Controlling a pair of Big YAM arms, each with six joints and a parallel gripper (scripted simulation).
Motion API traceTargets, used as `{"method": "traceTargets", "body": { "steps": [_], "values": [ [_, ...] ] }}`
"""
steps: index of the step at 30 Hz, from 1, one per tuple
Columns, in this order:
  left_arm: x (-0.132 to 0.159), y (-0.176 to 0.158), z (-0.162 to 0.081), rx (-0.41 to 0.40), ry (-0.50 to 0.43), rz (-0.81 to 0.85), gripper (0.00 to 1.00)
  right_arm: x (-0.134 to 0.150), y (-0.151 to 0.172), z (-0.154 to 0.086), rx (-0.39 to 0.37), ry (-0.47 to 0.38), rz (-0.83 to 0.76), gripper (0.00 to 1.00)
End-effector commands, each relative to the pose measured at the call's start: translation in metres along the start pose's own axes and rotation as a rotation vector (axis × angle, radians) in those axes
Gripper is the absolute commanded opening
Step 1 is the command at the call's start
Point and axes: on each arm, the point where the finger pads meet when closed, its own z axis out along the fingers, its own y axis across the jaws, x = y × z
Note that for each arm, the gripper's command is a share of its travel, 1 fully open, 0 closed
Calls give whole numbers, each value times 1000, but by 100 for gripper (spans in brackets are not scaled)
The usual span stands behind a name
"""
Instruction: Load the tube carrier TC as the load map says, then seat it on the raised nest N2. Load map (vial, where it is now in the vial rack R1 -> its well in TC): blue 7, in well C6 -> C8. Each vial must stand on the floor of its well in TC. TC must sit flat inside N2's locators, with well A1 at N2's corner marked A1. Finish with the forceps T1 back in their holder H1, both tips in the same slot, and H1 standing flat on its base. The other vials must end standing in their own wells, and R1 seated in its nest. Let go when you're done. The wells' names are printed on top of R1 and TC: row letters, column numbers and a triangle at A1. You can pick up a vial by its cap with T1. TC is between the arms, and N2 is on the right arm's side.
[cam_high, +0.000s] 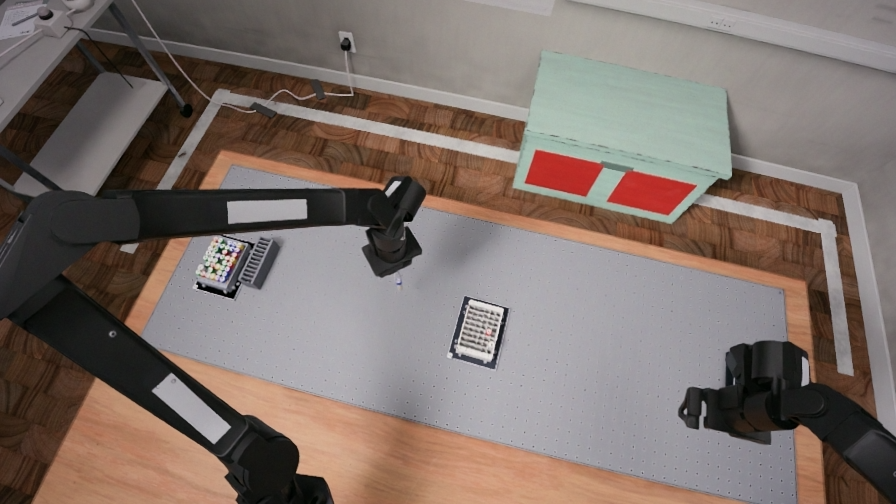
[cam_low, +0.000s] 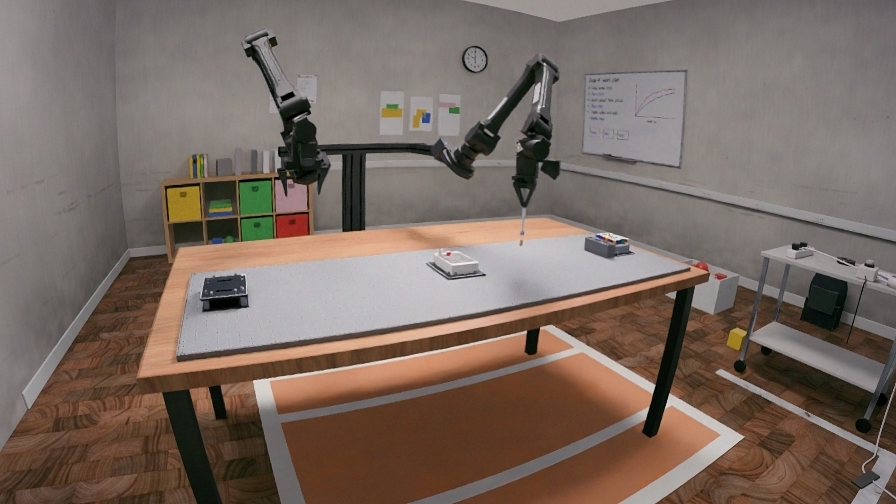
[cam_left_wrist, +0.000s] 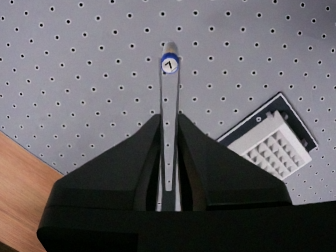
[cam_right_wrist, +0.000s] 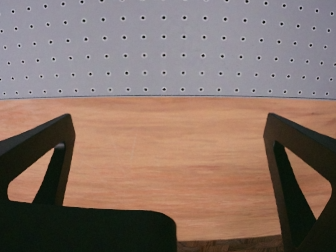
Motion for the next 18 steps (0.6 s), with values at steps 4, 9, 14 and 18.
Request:
{"method": "traceTargets", "body": {
  "steps": [4,9,14,18],
  "values": [
    [5,-24,-5,13,0,-2,9,-10,-3,-5,0,-22,14,100],
    [10,-30,-5,13,0,-2,9,-10,-3,-5,0,-22,14,100],
    [14,-34,-6,13,1,-2,9,-10,-3,-5,0,-22,14,100],
    [19,-39,-6,13,0,-2,9,-10,-3,-5,0,-22,14,100]
  ]
}}
